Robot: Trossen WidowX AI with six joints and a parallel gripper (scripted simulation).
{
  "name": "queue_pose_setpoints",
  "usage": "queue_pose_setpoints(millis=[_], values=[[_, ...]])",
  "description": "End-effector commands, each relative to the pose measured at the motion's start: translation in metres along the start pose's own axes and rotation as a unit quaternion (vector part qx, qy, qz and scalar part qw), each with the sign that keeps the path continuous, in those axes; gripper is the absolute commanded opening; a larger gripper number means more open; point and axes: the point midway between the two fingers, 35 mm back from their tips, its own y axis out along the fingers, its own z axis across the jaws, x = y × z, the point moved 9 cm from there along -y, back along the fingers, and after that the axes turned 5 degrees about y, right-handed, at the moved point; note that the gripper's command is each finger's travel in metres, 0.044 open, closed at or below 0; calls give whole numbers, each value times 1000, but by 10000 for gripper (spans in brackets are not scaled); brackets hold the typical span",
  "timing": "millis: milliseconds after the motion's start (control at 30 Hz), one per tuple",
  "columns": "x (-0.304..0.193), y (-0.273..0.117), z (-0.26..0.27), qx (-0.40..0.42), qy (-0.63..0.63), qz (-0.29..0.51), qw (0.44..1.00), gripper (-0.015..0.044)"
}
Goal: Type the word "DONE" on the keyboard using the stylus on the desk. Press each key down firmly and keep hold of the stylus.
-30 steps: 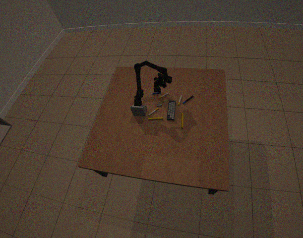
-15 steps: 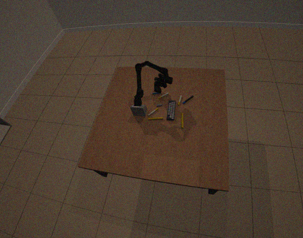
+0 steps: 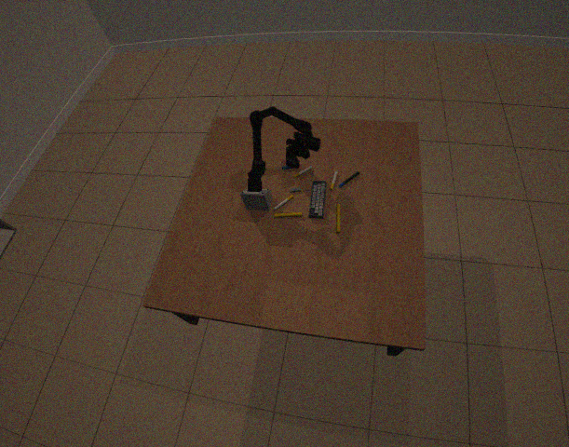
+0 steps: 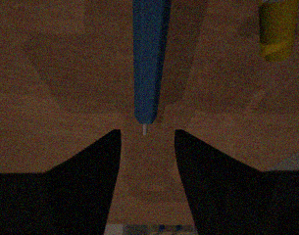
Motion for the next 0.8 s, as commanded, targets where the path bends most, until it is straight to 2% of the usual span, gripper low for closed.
queue_pose_setpoints(millis=[0,767], values=[[1,4,0,3,3,2,1000,150],[11,21,0,3,2,2,1000,150]])
